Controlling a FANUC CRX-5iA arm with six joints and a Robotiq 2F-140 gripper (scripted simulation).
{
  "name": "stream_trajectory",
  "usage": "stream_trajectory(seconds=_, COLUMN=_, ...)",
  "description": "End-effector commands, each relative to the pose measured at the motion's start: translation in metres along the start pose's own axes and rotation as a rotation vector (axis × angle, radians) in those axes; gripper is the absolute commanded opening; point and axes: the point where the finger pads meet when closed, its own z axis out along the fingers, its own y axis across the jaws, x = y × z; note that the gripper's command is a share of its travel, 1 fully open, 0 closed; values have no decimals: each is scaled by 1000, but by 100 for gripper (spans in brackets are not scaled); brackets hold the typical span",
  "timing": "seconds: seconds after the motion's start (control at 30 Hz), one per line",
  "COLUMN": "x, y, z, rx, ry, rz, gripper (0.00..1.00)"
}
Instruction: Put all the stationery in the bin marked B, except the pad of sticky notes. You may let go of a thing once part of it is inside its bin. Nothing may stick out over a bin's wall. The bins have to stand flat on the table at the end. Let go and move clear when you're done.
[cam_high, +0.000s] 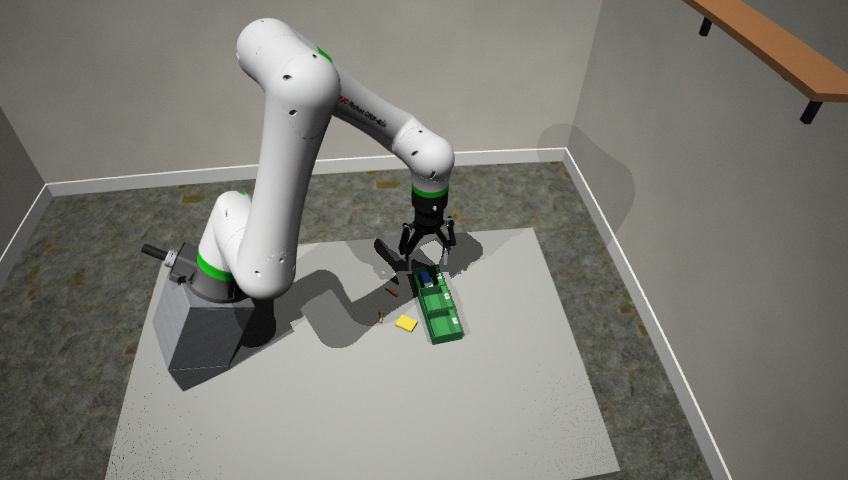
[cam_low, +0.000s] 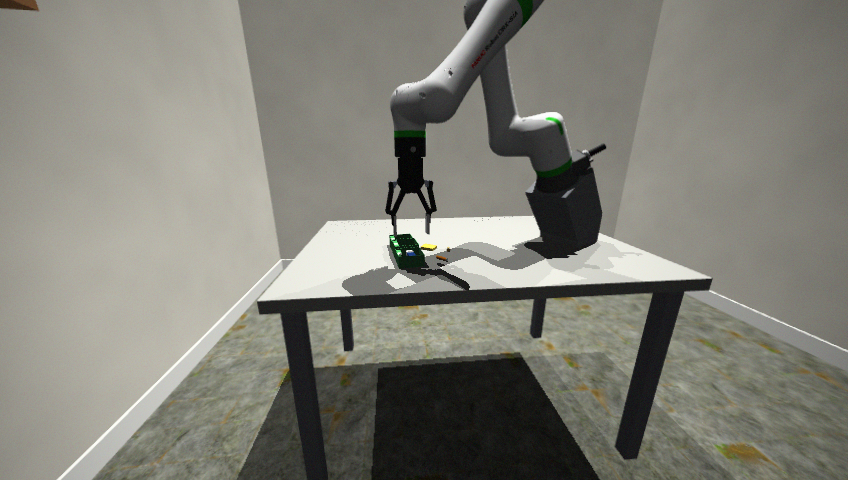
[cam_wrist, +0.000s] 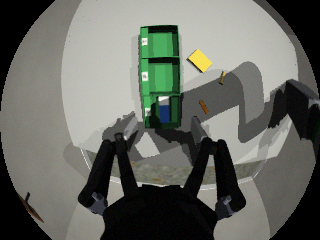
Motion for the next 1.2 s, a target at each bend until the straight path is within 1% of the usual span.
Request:
stream_trajectory(seconds=0.0, x=0, y=0, z=-13, rx=0, ry=0, rz=0, gripper=100)
stream_trajectory(seconds=0.4, x=0, y=0, z=-61, rx=0, ry=0, rz=0, gripper=100)
stream_trajectory(seconds=0.47, x=0, y=0, z=-61, rx=0, ry=0, rz=0, gripper=100)
stream_trajectory(seconds=0.8, x=0, y=0, z=-99, rx=0, ry=0, rz=0, gripper=100)
stream_trajectory(seconds=1.17, x=0, y=0, z=-99, rx=0, ry=0, rz=0, gripper=100)
